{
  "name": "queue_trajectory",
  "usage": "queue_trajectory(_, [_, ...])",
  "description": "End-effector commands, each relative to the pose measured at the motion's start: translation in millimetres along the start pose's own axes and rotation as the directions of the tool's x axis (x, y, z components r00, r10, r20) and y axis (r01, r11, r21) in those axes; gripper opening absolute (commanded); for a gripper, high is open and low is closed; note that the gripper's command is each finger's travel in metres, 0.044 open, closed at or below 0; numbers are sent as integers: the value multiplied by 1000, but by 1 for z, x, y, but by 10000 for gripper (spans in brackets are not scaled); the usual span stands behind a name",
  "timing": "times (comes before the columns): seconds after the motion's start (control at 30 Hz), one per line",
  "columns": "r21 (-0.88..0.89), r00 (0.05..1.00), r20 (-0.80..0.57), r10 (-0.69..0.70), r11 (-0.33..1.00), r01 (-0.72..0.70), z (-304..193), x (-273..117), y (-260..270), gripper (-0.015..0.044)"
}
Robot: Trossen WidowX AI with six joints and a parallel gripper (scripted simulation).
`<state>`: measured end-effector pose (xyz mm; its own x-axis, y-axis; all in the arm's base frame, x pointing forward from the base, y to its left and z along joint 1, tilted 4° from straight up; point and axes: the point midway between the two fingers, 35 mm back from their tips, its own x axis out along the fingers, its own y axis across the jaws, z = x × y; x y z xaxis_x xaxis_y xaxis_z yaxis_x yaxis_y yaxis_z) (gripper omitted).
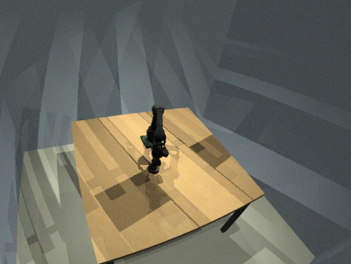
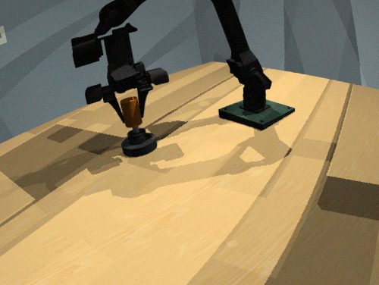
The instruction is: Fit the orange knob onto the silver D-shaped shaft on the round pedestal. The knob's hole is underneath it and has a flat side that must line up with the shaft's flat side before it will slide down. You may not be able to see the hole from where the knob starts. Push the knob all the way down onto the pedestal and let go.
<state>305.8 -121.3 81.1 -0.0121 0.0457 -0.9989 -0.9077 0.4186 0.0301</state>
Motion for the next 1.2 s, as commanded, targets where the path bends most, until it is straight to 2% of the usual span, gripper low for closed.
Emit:
queue_trajectory(0.0, [-32, 1000, -2, -1, 999, 1, 0, 1, 0, 0])
queue_trajectory(1.17, [-32, 1000, -2, -1, 999, 1, 0, -2, 0, 0])
